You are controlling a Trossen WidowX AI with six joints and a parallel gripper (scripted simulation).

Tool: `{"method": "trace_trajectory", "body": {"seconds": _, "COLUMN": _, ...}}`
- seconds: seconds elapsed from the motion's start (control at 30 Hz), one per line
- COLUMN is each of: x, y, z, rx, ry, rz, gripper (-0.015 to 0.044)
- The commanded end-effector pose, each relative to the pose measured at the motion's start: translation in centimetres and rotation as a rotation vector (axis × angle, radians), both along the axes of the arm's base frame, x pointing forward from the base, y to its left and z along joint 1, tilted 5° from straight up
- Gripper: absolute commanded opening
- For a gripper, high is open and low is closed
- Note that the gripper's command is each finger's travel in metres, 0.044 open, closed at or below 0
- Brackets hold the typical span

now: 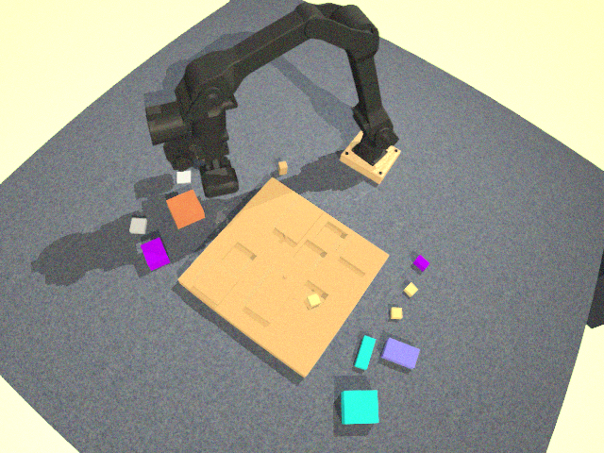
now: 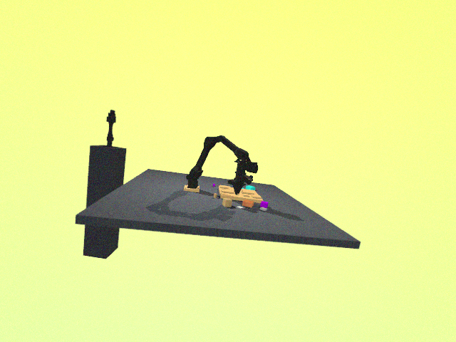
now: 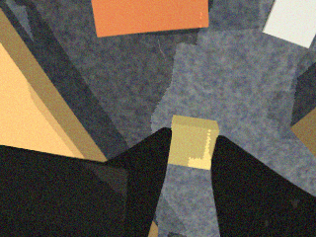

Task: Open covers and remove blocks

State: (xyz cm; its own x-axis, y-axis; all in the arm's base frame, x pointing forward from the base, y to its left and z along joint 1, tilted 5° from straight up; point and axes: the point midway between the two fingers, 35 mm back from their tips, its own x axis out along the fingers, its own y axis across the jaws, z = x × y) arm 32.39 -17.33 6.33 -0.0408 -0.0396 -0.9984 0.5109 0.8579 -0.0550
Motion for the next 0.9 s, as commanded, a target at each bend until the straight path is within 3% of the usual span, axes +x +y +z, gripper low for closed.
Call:
{"method": "trace_trajectory", "body": {"seconds": 0.0, "x": -0.2, "y": 0.0, "z": -0.9, "rx": 0.0, "ry": 0.008, "rz": 0.004, "gripper": 0.008}}
{"method": "trace_trajectory", "body": {"seconds": 0.87, "x": -0.8, "y": 0.0, "z": -5.1, "rx": 0.0, "ry": 0.008, "rz": 0.004, "gripper": 0.008}}
